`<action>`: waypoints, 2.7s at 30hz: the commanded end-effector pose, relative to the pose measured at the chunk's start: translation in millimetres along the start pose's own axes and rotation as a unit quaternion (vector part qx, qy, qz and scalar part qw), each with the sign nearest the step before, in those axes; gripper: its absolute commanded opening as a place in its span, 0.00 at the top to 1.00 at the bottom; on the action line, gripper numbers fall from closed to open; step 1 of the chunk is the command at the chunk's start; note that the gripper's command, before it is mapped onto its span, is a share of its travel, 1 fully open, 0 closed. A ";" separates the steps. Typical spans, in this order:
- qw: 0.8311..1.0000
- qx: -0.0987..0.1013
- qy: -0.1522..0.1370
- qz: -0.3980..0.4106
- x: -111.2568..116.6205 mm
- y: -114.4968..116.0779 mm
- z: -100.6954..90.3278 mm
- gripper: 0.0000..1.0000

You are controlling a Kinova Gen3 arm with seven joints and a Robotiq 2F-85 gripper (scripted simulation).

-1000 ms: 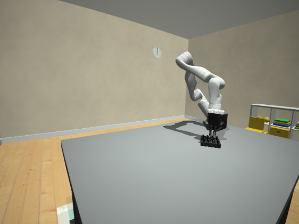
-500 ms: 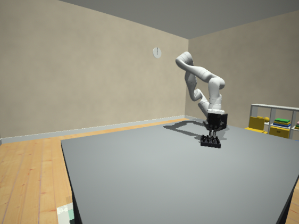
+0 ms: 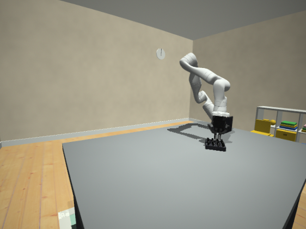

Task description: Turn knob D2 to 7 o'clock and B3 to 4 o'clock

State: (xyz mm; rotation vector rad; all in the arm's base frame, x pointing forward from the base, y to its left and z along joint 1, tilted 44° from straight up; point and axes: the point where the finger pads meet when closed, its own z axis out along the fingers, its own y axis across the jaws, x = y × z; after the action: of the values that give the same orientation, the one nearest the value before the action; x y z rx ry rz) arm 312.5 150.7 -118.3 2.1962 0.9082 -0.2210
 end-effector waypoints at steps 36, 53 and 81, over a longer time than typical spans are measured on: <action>1.000 0.000 0.001 0.000 0.4 0.0 -28.5 0.81; 1.000 0.000 0.001 0.000 0.4 0.0 -38.8 0.81; 0.992 0.000 0.000 -0.124 -0.5 -1.0 -41.6 0.81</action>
State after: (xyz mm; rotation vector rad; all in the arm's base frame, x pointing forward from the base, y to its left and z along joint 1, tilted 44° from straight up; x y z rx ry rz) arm 306.5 179.5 -89.2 2.0898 1.1524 -0.3227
